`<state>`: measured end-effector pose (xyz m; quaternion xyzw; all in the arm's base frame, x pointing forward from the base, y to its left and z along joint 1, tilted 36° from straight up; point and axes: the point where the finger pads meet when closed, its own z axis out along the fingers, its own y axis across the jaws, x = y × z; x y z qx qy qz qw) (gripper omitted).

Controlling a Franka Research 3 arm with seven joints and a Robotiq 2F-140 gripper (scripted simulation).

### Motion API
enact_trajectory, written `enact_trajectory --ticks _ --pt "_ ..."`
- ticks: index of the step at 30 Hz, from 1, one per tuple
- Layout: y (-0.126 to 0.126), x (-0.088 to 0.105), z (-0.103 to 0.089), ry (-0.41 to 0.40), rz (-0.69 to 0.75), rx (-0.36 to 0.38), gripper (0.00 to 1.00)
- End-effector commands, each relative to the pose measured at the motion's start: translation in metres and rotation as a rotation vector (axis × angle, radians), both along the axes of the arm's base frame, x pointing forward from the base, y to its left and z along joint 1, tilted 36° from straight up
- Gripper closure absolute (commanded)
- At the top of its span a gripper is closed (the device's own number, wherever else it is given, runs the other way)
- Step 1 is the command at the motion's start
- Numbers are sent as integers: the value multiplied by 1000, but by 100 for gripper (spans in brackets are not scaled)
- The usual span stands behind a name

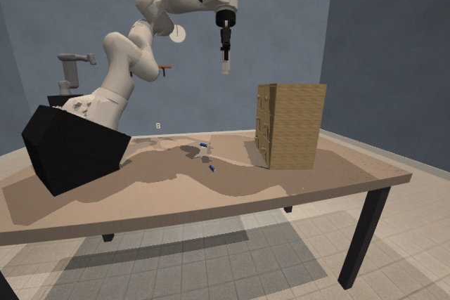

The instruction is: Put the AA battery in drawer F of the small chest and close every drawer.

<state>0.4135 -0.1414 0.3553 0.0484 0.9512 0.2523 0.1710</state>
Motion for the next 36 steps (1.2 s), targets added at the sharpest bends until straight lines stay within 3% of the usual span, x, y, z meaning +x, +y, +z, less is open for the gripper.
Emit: enact_trajectory --ticks 1,18,24,30,32,36 --pt "0 1 1 4 -9 7 0" --pt "2 11 -3 -79 -56 6 0" --pt "5 24 -8 -184 -116 4 0" --pt "9 43 -16 -339 -205 2 0" --pt "9 43 -16 -339 -205 2 0" --pt "13 59 -22 -465 -278 1 0"
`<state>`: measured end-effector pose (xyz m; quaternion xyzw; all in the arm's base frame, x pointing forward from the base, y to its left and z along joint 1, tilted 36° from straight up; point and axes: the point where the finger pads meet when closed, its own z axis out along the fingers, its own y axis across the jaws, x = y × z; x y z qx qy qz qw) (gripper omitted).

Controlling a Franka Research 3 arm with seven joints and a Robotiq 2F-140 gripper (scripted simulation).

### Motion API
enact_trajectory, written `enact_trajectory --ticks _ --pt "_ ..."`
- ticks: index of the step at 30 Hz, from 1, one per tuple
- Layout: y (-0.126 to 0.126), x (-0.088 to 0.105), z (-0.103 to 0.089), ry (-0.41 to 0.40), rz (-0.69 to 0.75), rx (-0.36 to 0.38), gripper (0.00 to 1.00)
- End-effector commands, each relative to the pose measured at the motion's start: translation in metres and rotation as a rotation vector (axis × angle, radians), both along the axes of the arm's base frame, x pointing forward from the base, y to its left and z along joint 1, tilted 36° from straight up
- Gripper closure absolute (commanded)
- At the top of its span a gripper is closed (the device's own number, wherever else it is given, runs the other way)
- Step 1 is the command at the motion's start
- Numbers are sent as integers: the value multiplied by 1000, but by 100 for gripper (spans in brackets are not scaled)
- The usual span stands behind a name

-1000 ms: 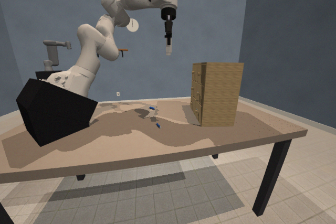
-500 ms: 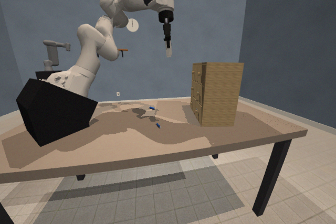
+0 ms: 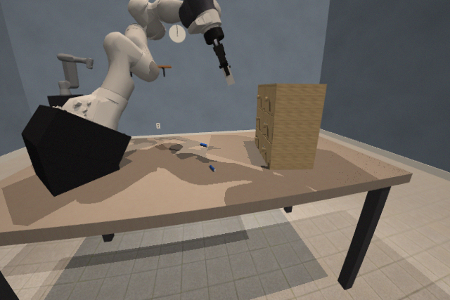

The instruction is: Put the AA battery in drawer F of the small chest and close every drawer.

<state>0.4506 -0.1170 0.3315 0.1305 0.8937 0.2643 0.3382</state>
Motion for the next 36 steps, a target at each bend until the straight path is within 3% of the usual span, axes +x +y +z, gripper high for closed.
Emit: enact_trajectory --ticks 1,11,13,28,36 --pt "-11 25 1 -183 -68 -77 0" --pt "-5 53 -10 -408 -210 -85 0" --pt "-5 53 -10 -408 -210 -85 0" --pt "2 85 -22 -640 -369 -81 0" --pt "3 92 -25 -709 -401 -94 0"
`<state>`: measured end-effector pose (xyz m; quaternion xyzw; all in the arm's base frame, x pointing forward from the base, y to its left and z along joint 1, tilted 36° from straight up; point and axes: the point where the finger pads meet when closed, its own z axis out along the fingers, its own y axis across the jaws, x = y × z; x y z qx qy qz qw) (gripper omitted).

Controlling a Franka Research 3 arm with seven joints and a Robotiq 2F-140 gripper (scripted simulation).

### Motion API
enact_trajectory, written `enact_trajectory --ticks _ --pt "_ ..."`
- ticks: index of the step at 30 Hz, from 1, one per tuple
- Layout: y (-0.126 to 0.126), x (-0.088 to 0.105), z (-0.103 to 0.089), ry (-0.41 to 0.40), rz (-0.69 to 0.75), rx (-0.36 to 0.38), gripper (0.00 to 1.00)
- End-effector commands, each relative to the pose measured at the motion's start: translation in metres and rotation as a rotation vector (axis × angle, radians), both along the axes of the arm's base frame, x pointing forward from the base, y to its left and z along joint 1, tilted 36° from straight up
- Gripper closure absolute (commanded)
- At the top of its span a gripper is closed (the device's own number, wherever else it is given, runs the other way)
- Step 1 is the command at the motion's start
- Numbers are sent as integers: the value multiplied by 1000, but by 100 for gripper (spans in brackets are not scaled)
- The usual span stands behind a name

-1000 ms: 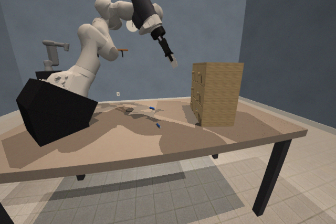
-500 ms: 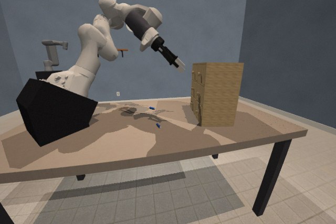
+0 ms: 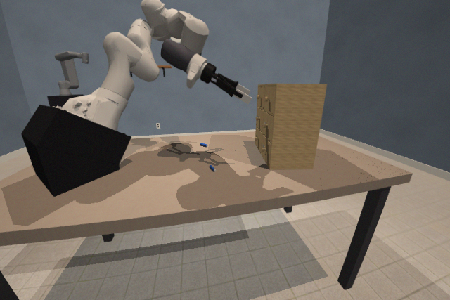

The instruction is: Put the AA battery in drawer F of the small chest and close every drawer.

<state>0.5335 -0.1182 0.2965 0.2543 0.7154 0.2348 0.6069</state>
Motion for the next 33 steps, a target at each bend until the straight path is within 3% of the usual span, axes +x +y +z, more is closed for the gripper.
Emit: enact_trajectory --ticks 1,33 --pt "5 9 10 -139 -19 -183 0" --pt "5 11 9 -154 -31 -184 0"
